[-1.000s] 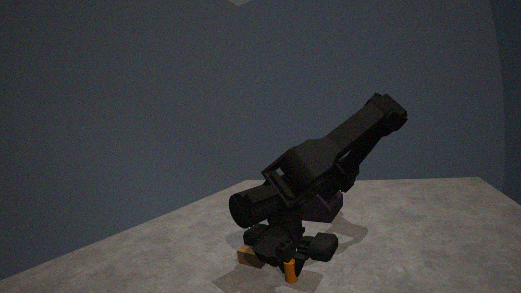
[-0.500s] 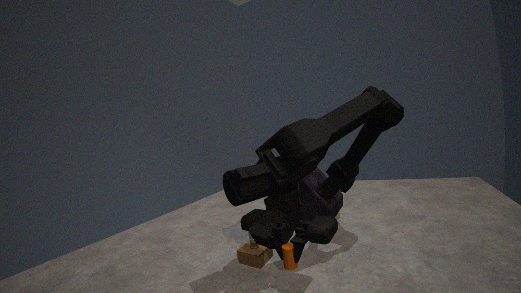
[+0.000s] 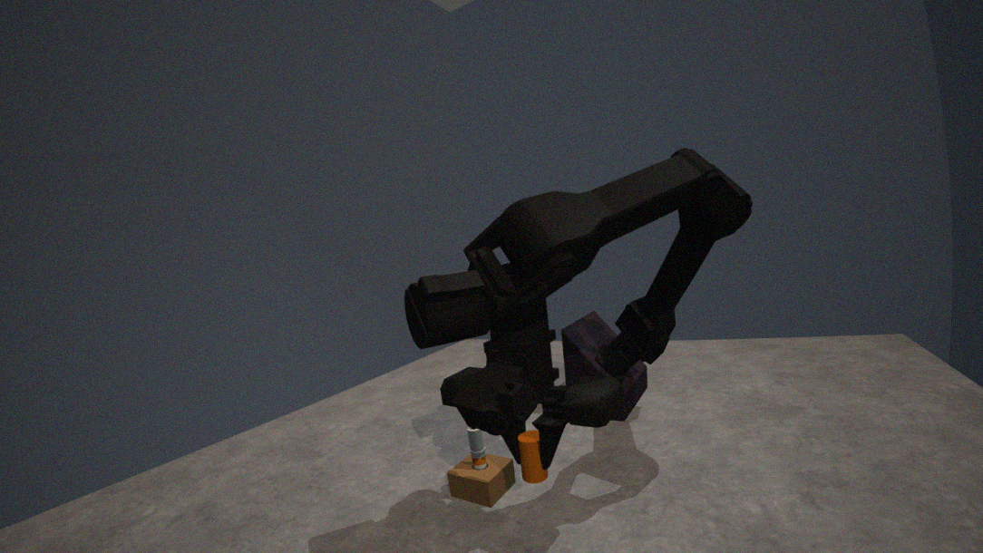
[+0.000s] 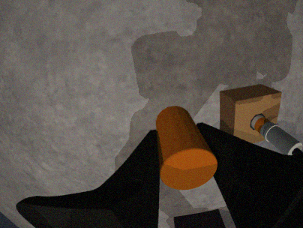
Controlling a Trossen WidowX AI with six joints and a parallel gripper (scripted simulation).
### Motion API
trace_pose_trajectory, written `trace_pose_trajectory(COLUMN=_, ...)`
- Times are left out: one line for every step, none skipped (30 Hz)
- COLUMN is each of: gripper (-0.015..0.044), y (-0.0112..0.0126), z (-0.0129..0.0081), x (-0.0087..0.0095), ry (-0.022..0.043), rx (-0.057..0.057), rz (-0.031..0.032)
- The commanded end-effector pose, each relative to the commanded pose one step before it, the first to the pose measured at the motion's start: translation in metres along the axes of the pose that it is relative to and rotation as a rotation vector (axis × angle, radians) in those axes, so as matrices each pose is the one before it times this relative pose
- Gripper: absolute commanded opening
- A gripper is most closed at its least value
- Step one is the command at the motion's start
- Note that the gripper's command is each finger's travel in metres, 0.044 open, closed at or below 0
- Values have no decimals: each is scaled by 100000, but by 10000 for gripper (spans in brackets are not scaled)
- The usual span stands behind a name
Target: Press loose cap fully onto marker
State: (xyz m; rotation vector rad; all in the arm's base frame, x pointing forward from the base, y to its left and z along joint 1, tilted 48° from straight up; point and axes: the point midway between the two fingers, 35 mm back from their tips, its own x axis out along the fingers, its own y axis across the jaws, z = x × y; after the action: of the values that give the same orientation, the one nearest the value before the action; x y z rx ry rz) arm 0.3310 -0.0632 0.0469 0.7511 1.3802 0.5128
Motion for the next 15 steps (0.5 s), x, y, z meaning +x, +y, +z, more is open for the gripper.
trace_pose_trajectory(gripper=0, y=-1379, z=-48, x=-833, ry=-388, rx=-30, rz=-1093)
trace_pose_trajectory(gripper=0, y=-381, z=-56, x=-200, ry=-28, rx=-3, rz=-127)
trace_pose_trajectory(gripper=0, y=-377, z=-64, x=-201, ry=-4, rx=36, rz=-111)
trace_pose_trajectory(gripper=0, y=-376, z=-70, x=-200, ry=0, rx=34, rz=-99)
trace_pose_trajectory(gripper=0, y=-374, z=-76, x=-199, ry=4, rx=32, rz=-87)
trace_pose_trajectory(gripper=0, y=-373, z=-81, x=-198, ry=7, rx=30, rz=-76)
trace_pose_trajectory(gripper=0, y=-372, z=-87, x=-198, ry=11, rx=27, rz=-64)
trace_pose_trajectory(gripper=0, y=-370, z=-93, x=-197, ry=14, rx=24, rz=-52)
trace_pose_trajectory(gripper=0, y=-369, z=-98, x=-196, ry=16, rx=22, rz=-40)
trace_pose_trajectory(gripper=0, y=-367, z=-104, x=-195, ry=19, rx=19, rz=-28)
trace_pose_trajectory(gripper=0, y=-365, z=-110, x=-194, ry=21, rx=16, rz=-16)
trace_pose_trajectory(gripper=0, y=-363, z=-115, x=-193, ry=23, rx=13, rz=-4)
trace_pose_trajectory(gripper=0, y=-361, z=-121, x=-192, ry=24, rx=10, rz=8)
trace_pose_trajectory(gripper=0, y=-359, z=-126, x=-191, ry=26, rx=7, rz=20)
trace_pose_trajectory(gripper=0, y=-357, z=-132, x=-190, ry=27, rx=3, rz=33)
